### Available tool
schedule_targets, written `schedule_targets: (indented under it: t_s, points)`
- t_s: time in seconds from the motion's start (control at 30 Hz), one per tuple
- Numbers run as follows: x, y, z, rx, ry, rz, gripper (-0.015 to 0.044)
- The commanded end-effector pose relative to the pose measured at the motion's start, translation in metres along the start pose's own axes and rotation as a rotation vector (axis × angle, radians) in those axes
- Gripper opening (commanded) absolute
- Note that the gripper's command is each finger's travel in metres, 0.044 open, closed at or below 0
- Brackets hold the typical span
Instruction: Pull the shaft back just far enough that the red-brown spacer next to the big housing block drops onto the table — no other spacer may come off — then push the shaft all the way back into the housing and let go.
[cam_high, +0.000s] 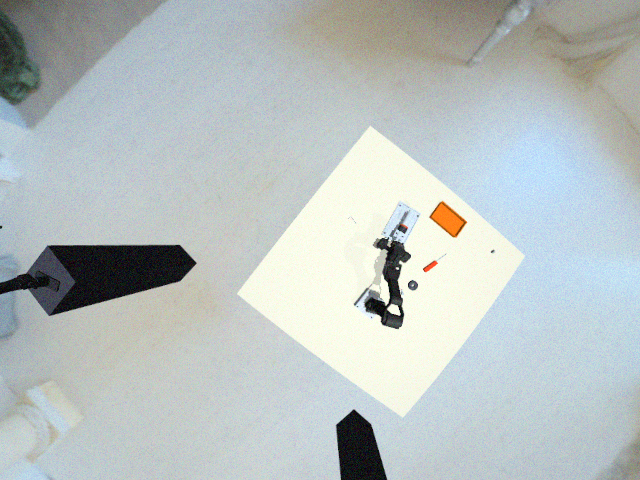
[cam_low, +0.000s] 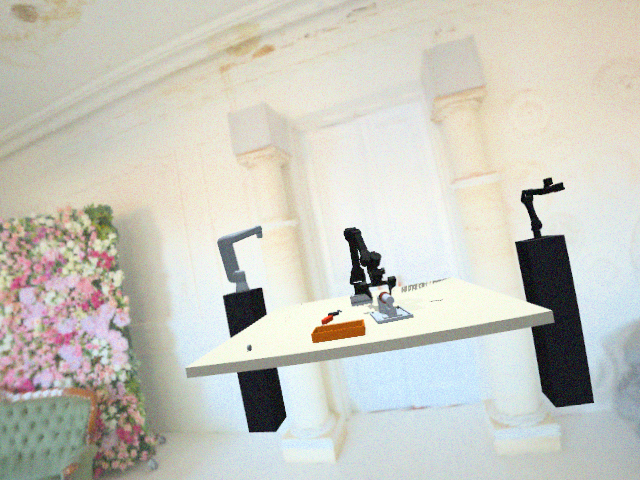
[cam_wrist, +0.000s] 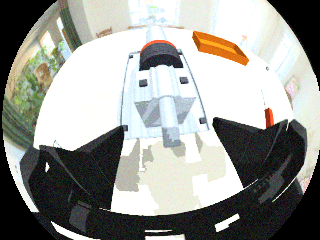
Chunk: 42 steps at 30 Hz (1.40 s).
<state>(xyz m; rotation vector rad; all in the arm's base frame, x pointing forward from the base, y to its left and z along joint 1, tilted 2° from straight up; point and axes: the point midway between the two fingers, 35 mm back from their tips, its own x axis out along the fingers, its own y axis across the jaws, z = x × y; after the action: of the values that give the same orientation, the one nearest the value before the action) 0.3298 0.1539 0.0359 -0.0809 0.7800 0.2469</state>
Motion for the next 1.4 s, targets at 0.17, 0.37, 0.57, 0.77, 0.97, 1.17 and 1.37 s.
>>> schedule_targets:
  t_s: [0.17, 0.37, 0.57, 0.77, 0.97, 1.17, 1.37]
  points:
    - [0.004, 0.001, -0.001, -0.003, 0.004, 0.004, 0.0440]
    - [0.013, 0.001, -0.001, -0.003, 0.003, 0.004, 0.0440]
    - [0.019, 0.001, -0.001, -0.003, 0.003, 0.004, 0.0440]
    - [0.019, 0.001, -0.001, -0.003, 0.003, 0.004, 0.0440]
    - [0.019, 0.001, -0.001, -0.003, 0.003, 0.004, 0.0440]
    - [0.019, 0.001, -0.001, -0.003, 0.003, 0.004, 0.0440]
    - [0.019, 0.001, -0.001, -0.003, 0.003, 0.004, 0.0440]
